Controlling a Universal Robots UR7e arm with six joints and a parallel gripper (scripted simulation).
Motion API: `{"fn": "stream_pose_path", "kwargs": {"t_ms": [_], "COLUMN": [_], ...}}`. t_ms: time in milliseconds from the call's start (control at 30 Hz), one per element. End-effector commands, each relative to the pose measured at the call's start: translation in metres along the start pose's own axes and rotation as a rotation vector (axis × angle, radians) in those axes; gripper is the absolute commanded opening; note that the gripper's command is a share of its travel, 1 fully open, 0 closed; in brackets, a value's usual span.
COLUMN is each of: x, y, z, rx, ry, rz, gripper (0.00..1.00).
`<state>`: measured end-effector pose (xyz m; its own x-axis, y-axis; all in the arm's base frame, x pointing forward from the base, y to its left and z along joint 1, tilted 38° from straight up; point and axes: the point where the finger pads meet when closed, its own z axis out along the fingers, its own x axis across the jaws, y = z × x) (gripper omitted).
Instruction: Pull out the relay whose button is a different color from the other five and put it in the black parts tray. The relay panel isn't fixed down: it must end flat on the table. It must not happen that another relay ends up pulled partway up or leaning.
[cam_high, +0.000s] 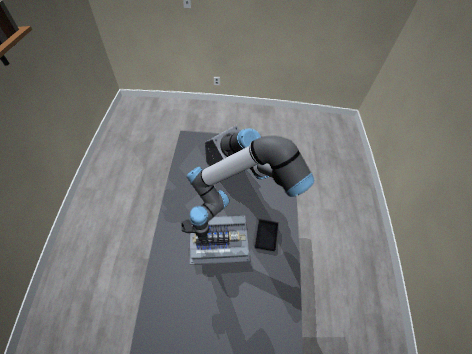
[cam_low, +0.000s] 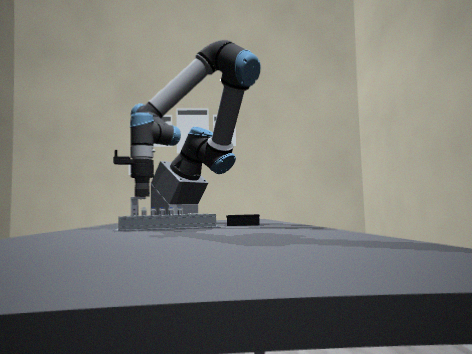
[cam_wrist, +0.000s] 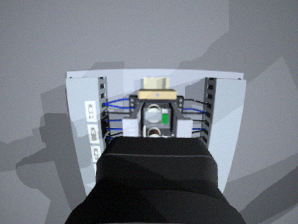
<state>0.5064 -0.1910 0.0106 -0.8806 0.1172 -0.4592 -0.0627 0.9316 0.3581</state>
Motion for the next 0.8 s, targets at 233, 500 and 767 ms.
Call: {"fn": "stream_pose_path", "kwargs": {"t_ms": [233,500,767], "x": [0.0002,0.0007,0.0008], "y": [-0.0003,-0.0003,-0.0003], "z": [-0.0005,-0.0006,-0.0006], "rx": [0.001,0.001,0.001], "ry": [-0.024,-0.043,-0.049], "rz": [0.0,0.0,0.0], "gripper": [0.0,0.0,0.0]}}
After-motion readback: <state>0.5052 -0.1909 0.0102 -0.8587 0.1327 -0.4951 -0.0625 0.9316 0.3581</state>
